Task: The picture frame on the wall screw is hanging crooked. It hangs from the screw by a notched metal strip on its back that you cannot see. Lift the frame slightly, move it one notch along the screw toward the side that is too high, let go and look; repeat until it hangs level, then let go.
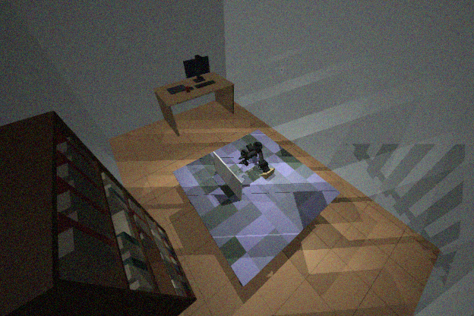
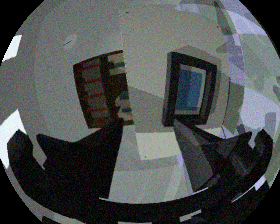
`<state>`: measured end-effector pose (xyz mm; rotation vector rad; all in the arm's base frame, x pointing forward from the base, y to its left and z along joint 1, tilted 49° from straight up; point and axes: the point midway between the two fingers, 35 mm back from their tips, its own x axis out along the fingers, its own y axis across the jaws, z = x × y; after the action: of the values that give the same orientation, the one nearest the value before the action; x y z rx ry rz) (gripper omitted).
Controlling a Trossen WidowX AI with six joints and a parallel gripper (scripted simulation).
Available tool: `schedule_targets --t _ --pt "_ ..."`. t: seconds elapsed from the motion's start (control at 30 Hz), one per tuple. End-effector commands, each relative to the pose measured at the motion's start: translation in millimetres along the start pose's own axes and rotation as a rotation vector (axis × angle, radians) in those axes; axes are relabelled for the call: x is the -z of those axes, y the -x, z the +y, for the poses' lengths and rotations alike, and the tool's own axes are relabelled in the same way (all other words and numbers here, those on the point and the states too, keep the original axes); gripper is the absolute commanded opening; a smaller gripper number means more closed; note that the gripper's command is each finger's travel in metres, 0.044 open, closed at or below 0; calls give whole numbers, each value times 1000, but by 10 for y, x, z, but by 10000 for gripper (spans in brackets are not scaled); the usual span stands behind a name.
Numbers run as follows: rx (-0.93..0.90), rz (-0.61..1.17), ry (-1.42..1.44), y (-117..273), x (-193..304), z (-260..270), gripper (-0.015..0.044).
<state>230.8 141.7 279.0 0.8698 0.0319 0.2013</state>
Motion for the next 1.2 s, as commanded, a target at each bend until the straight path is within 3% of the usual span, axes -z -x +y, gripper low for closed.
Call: schedule_targets --t 0.0,0.17,0.4,1.17 --pt "-4 4 -4 0 6 4 260" --pt "0 0 0 0 -5 -17 260" --pt "-6 2 -5 63 -106 -567 260" --pt "-6 2 -5 57 -170 -570 260"
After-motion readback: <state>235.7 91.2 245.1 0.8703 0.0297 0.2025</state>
